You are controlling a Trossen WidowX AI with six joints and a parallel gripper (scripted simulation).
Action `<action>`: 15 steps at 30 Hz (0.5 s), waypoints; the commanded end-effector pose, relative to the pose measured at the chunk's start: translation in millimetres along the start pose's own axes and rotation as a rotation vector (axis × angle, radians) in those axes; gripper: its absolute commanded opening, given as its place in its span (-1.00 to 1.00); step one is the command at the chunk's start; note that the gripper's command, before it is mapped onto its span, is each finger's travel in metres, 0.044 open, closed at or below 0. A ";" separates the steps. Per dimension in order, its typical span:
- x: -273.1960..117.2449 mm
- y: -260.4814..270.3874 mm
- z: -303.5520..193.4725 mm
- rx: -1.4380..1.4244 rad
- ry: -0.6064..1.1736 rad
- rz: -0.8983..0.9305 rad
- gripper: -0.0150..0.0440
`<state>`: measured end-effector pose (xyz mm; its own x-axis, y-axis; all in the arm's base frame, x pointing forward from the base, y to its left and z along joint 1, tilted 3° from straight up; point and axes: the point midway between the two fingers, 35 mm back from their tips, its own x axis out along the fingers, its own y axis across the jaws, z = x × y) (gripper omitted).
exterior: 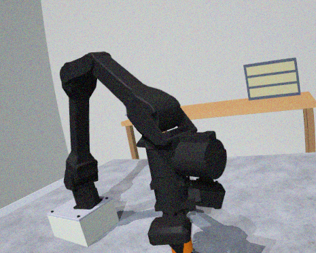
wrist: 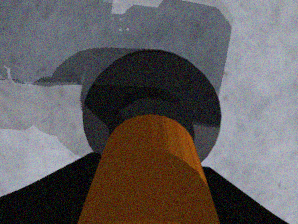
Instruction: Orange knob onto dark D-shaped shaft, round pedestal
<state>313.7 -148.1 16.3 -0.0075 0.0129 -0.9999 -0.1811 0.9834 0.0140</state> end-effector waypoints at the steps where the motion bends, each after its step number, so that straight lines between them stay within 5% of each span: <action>1: 0.5 0.6 -1.1 -0.005 0.002 -0.001 -0.49; 15: -3.1 -0.1 -0.3 -0.005 0.002 -0.001 -0.49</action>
<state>312.9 -147.6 16.8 -0.0080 0.0131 -0.9999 -0.1812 0.9833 0.0144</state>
